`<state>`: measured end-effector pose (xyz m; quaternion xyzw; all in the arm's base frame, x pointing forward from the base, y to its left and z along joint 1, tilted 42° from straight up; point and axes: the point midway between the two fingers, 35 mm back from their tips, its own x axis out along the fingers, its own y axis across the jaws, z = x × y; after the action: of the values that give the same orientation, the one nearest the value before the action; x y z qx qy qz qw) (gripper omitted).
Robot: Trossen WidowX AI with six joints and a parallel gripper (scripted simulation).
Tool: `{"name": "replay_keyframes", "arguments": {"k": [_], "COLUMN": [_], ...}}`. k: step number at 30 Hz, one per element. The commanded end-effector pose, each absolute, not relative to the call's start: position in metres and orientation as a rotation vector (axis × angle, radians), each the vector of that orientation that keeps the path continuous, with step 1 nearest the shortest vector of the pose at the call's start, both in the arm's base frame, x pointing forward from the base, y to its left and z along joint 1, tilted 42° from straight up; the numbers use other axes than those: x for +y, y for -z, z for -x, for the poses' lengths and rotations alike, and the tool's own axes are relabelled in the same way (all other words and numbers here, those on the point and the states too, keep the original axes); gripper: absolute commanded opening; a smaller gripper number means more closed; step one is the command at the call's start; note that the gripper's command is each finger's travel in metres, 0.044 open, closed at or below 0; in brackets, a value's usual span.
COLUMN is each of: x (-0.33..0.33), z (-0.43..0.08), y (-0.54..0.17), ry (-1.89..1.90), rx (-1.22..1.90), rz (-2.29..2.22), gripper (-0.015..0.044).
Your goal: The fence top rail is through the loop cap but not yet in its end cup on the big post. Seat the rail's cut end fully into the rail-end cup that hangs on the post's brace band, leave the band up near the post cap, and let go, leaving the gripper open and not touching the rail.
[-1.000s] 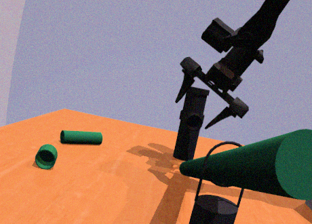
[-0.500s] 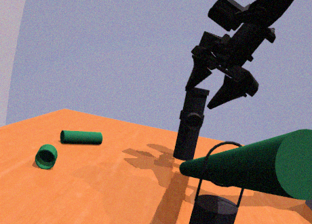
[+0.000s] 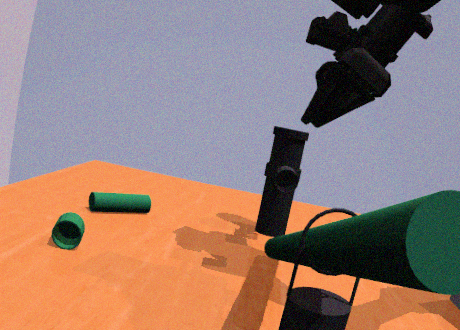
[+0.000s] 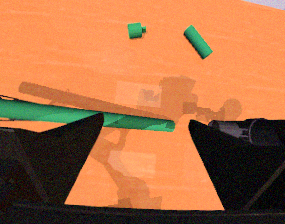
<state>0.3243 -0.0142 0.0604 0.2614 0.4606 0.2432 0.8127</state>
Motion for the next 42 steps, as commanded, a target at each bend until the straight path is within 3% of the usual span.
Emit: {"name": "replay_keyframes", "arguments": {"k": [1,10,22,42], "x": [-0.013,0.007,0.065,0.066], "z": [-0.321,-0.331,-0.342,-0.342], "y": [-0.064,-0.056,-0.034,-0.034], "ry": [-0.49,-0.295,0.643,0.661], "rx": [1.001,1.258,1.772,1.776], "rz": [-0.597,-0.95,-1.605,-1.611], "gripper": [0.044,0.044,0.044,0.044]}}
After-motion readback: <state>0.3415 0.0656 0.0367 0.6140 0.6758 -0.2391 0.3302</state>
